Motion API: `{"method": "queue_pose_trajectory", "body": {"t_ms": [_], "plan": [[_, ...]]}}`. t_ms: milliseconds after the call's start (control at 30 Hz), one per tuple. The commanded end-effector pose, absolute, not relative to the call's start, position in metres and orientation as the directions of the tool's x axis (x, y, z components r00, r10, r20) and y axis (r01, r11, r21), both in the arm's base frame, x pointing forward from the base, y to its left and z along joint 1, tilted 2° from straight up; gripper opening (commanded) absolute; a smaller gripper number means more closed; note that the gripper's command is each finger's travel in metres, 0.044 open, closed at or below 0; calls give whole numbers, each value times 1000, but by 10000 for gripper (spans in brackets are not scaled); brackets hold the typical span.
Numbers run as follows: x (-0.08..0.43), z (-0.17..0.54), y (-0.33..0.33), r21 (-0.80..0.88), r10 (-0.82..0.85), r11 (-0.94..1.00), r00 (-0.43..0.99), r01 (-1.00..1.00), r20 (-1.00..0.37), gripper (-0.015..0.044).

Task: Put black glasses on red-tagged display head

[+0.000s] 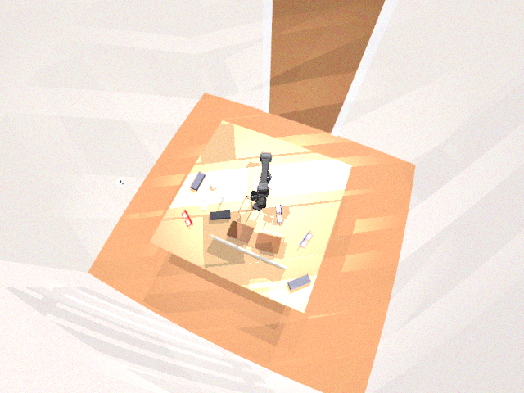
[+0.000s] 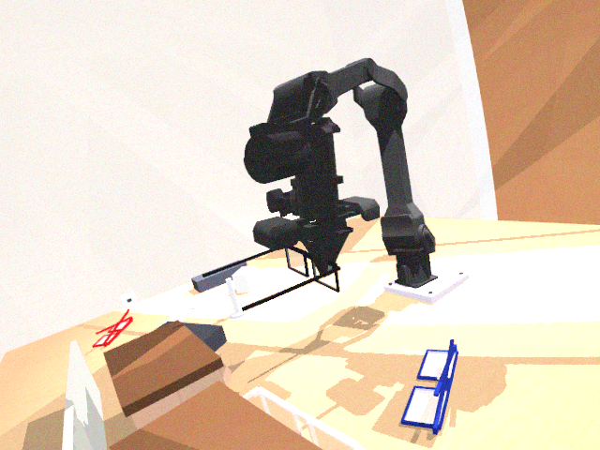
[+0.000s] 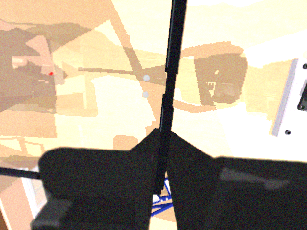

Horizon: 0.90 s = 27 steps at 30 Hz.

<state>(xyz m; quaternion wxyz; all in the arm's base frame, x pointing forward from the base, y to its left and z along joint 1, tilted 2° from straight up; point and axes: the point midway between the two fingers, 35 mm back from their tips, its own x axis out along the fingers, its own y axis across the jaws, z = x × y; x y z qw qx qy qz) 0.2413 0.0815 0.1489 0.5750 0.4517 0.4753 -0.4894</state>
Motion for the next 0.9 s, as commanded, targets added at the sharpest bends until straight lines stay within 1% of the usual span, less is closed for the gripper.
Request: {"method": "queue_pose_trajectory", "body": {"t_ms": [0,233,533,667,867], "plan": [[244,145,70,20,-90,133,32,991,-995,0],[247,141,54,-11,-23,156,-7,988,-1000,0],[247,134,56,44,15,156,43,987,-999,0],[247,128,56,74,12,156,73,985,-997,0],[246,121,55,50,-19,158,54,986,-998,0]]}}
